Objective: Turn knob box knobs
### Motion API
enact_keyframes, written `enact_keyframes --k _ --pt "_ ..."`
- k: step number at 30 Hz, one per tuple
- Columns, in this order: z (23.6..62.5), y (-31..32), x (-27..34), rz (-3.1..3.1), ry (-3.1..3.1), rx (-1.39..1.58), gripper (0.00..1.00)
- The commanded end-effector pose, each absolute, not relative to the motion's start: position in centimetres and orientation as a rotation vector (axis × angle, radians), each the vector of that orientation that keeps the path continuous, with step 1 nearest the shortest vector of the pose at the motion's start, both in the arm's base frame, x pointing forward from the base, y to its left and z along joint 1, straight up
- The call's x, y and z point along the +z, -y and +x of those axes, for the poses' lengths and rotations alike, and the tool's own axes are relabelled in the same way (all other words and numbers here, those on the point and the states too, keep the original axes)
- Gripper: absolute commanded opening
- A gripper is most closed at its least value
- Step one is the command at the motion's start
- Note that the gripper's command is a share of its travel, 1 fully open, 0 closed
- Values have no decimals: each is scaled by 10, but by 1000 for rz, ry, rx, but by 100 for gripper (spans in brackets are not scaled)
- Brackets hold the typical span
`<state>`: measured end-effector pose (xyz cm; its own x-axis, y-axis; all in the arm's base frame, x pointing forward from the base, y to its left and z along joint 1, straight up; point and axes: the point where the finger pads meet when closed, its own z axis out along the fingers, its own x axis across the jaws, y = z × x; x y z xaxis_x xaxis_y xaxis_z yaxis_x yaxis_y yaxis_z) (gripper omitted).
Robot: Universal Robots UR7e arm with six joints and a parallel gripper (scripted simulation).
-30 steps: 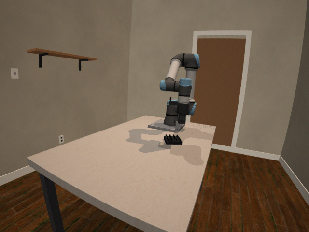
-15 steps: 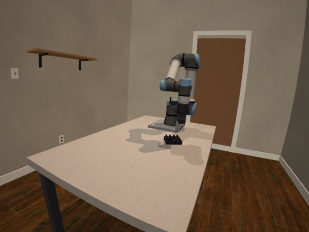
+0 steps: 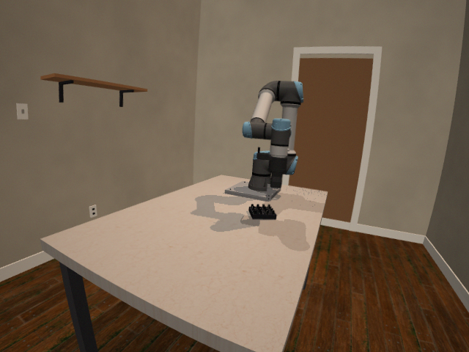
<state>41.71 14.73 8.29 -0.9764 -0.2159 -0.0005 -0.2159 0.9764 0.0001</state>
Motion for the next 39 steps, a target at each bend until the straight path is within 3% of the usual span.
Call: enact_keyframes --k 1,39 --pt "418 -148 81 -342 -3123 0 46" --pt "416 -148 44 -342 -3126 -1 46"
